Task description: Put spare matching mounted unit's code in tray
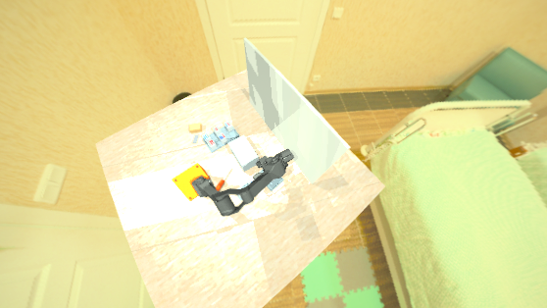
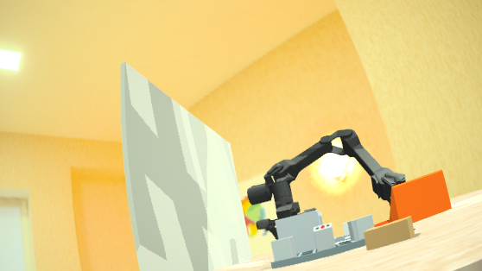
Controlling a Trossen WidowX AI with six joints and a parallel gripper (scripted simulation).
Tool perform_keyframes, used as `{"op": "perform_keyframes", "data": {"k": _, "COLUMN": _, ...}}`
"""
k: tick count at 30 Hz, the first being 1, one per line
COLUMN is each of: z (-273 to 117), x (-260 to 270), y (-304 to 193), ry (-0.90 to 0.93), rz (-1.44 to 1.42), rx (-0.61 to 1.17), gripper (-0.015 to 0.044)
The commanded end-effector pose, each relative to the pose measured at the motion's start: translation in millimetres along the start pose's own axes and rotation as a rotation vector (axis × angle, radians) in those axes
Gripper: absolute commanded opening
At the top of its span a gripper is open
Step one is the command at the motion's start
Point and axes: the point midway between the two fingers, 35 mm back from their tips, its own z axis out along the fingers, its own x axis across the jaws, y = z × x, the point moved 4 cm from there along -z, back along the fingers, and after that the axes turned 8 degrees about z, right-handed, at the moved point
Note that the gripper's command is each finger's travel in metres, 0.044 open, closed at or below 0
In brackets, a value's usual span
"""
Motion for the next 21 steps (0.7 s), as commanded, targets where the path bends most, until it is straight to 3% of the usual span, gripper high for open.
{"op": "perform_keyframes", "data": {"k": 1, "z": -0.1, "x": 0.0, "y": 0.0, "ry": 0.0, "rz": 0.001, "rx": 0.0, "gripper": 0.042}}
{"op": "perform_keyframes", "data": {"k": 3, "z": -8.4, "x": -1.3, "y": 0.4, "ry": 0.0, "rz": -0.005, "rx": -0.001, "gripper": 0.044}}
{"op": "perform_keyframes", "data": {"k": 11, "z": -103.5, "x": 1.4, "y": 0.3, "ry": -0.008, "rz": -0.065, "rx": -0.002, "gripper": 0.044}}
{"op": "perform_keyframes", "data": {"k": 21, "z": -102.4, "x": -0.4, "y": 1.6, "ry": -0.031, "rz": -0.062, "rx": -0.014, "gripper": 0.044}}
